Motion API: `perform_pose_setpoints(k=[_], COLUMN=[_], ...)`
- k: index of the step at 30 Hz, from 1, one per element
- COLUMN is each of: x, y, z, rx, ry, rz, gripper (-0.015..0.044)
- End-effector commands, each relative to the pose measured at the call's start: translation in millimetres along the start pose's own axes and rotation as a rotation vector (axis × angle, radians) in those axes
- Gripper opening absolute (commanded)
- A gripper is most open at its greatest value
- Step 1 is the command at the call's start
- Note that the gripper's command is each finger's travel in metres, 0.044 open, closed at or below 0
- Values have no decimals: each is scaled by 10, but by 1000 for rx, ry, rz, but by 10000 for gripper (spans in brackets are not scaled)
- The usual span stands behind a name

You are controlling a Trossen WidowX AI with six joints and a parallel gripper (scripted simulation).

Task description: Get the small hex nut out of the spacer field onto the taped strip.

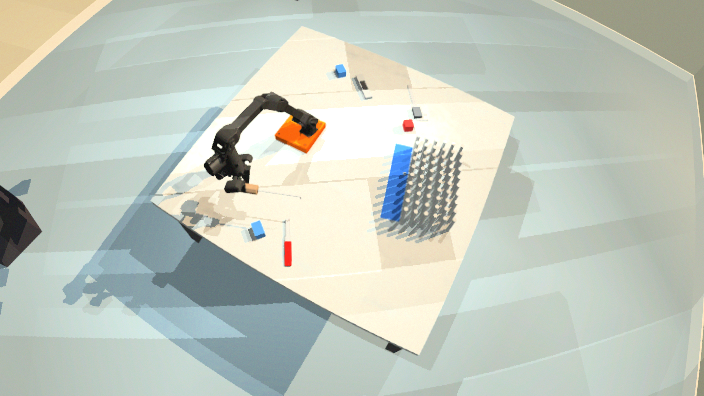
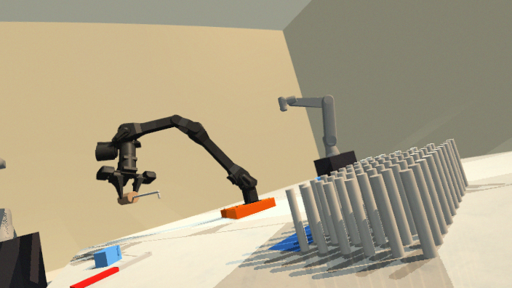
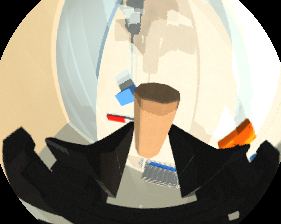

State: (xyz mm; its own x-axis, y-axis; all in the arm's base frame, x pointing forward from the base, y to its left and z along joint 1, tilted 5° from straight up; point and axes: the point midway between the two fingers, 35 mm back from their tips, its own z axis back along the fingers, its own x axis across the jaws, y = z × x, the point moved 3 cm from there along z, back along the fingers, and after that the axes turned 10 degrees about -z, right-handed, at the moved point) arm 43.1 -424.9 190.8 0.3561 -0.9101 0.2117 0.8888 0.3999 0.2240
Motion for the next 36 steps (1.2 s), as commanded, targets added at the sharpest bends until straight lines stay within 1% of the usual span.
perform_pose_setpoints(k=[1, 36], x=[-8, -29], y=[-8, -100], z=[-51, -290], rx=[8, 8], ry=[3, 3], rz=[1, 1], gripper=[0, 0])
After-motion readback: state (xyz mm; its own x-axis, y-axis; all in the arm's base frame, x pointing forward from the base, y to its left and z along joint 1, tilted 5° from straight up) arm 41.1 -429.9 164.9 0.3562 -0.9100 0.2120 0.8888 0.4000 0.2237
